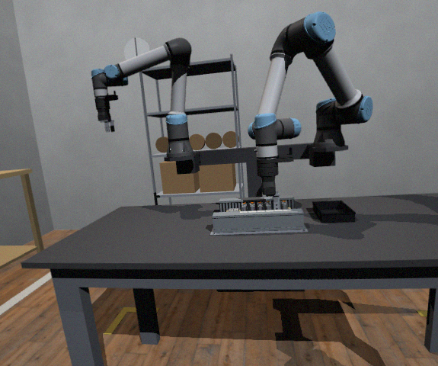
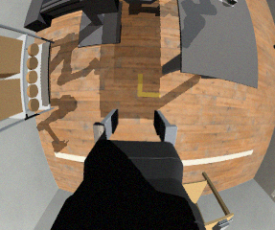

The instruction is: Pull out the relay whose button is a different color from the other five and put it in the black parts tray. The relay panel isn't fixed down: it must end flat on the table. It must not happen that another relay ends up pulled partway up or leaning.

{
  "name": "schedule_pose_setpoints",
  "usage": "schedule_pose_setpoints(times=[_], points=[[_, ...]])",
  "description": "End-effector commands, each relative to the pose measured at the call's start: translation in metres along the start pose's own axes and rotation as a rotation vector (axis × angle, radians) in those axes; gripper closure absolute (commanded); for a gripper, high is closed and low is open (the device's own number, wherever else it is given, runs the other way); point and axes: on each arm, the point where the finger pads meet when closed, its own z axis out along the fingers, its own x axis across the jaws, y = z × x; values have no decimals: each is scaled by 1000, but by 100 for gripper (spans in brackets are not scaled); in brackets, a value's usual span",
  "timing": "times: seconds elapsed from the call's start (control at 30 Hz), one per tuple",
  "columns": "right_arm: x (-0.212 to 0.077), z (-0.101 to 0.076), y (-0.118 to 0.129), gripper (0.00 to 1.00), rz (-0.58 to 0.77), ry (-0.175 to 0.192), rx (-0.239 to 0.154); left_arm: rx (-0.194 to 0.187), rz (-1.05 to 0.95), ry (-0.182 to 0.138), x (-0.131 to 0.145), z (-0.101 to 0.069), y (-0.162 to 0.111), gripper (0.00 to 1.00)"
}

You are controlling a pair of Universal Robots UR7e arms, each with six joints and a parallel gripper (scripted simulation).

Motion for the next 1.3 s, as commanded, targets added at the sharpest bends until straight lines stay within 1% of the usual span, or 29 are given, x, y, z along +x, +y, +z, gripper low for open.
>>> schedule_pose_setpoints(times=[0.0, 0.77, 0.93, 1.0, 1.13, 1.27], points=[[0, 0, 0, 0, 0, 0, -1, -2, 0, 1, 0, -1, 1, 100], [0, 0, 0, 0, 0, 0, -1, -2, 0, 1, 1, -1, 1, 100], [0, 0, 0, 0, 0, 0, -1, -1, 0, -11, 1, -1, 1, 100], [0, 0, 0, 0, 0, 0, -1, -1, 0, -11, 1, -1, 1, 100], [0, 0, 0, 0, 0, 0, -1, -1, 0, -23, 1, -1, 1, 100], [0, 0, 0, 0, 0, 0, -1, -2, 0, -26, 1, -1, 1, 100]])
